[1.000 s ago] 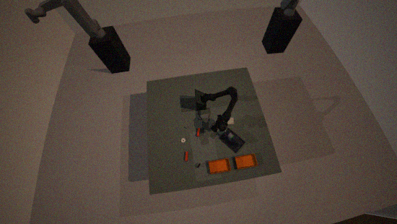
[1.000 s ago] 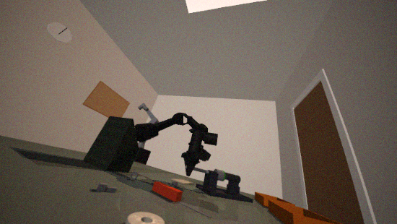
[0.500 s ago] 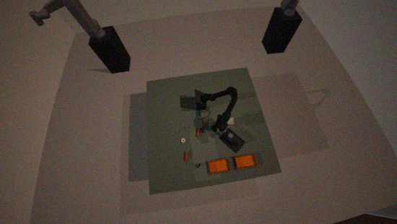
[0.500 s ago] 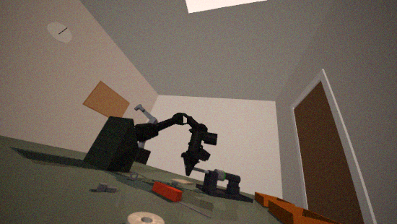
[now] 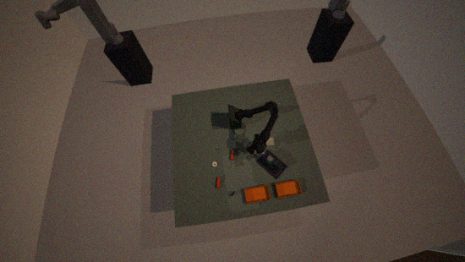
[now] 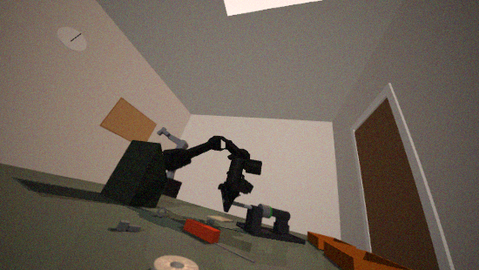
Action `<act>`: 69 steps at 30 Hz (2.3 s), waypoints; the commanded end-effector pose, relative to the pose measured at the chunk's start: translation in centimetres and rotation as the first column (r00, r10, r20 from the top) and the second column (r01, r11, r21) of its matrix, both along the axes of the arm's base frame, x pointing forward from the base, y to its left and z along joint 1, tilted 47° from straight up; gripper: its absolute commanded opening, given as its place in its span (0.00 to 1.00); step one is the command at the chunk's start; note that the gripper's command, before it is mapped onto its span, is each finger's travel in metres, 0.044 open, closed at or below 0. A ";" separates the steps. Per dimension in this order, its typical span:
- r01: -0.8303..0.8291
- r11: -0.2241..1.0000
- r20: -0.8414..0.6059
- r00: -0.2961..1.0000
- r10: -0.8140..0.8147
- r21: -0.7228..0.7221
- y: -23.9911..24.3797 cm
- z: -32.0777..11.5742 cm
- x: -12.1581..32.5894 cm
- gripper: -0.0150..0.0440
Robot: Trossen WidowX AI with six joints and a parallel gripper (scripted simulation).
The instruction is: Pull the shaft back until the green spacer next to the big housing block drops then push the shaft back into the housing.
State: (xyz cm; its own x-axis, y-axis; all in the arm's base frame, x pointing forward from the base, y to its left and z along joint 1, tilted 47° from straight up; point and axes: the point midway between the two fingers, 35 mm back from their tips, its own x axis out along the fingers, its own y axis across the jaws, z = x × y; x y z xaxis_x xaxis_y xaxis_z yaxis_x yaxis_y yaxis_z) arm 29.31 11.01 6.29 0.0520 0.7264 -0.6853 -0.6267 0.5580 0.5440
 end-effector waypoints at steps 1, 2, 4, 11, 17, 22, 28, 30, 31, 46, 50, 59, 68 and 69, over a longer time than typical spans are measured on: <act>-0.002 1.000 0.006 1.000 0.002 -0.003 -0.1 0.0 -0.1 0.25; -0.002 1.000 0.006 1.000 0.002 -0.003 -0.1 0.0 -0.1 0.25; -0.002 1.000 0.006 1.000 0.002 -0.003 -0.1 0.0 -0.1 0.25; -0.002 1.000 0.006 1.000 0.002 -0.003 -0.1 0.0 -0.2 0.25; -0.002 1.000 0.006 1.000 0.002 -0.003 -0.2 -0.1 -0.2 0.25; -0.002 1.000 0.005 1.000 0.002 -0.003 -0.2 -0.1 -0.3 0.25; -0.002 1.000 0.005 1.000 0.002 -0.003 -0.2 -0.2 -0.3 0.25; -0.002 1.000 0.005 1.000 0.002 -0.003 -0.2 -0.2 -0.3 0.25; -0.002 1.000 0.005 1.000 0.002 -0.003 -0.2 -0.2 -0.4 0.25; -0.002 1.000 0.005 1.000 0.002 -0.003 -0.3 -0.3 -0.5 0.25; -0.002 1.000 0.005 1.000 0.002 -0.003 -0.3 -0.3 -0.5 0.25; -0.002 1.000 0.005 1.000 0.002 -0.003 -0.4 -0.3 -0.6 0.25; -0.002 1.000 0.005 1.000 0.002 -0.003 -0.4 -0.4 -0.7 0.25; -0.002 1.000 0.005 1.000 0.002 -0.003 -0.4 -0.4 -0.7 0.25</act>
